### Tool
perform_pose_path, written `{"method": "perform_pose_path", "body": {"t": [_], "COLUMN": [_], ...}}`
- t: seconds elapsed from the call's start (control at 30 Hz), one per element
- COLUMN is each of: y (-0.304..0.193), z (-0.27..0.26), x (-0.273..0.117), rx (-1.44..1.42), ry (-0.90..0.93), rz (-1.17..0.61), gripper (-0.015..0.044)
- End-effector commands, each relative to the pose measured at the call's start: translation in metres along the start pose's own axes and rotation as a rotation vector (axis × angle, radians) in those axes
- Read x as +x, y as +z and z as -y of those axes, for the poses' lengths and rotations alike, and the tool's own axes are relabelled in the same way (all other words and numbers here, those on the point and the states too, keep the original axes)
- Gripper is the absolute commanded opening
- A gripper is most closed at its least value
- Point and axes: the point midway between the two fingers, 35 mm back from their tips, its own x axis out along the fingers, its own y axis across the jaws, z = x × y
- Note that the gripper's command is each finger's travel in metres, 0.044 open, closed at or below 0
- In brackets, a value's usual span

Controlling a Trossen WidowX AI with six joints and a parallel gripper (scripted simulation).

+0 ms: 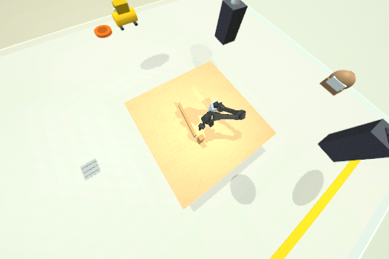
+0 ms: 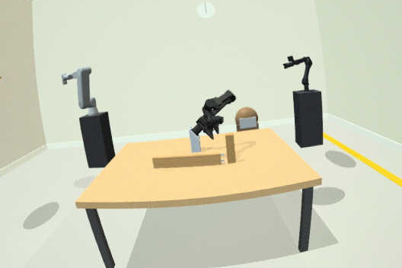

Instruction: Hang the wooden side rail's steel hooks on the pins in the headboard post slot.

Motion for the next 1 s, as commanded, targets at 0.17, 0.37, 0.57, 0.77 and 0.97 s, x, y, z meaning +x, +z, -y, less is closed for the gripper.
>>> {"method": "perform_pose_path", "body": {"t": [0.17, 0.37, 0.57, 0.77, 0.97], "y": [-0.010, -0.014, -0.024, -0.012, 0.000], "z": [0.008, 0.014, 0.028, 0.032, 0.036], "x": [0.001, 0.001, -0.005, 0.001, 0.007], "rx": [0.886, 1.543, 2.164, 2.802, 3.368], "ry": [0.066, 0.106, 0.074, 0.124, 0.142], "rz": [-0.043, -0.098, -0.192, -0.310, -0.505], "gripper": [0.0440, 0.0440, 0.0440, 0.0440, 0.0440]}}
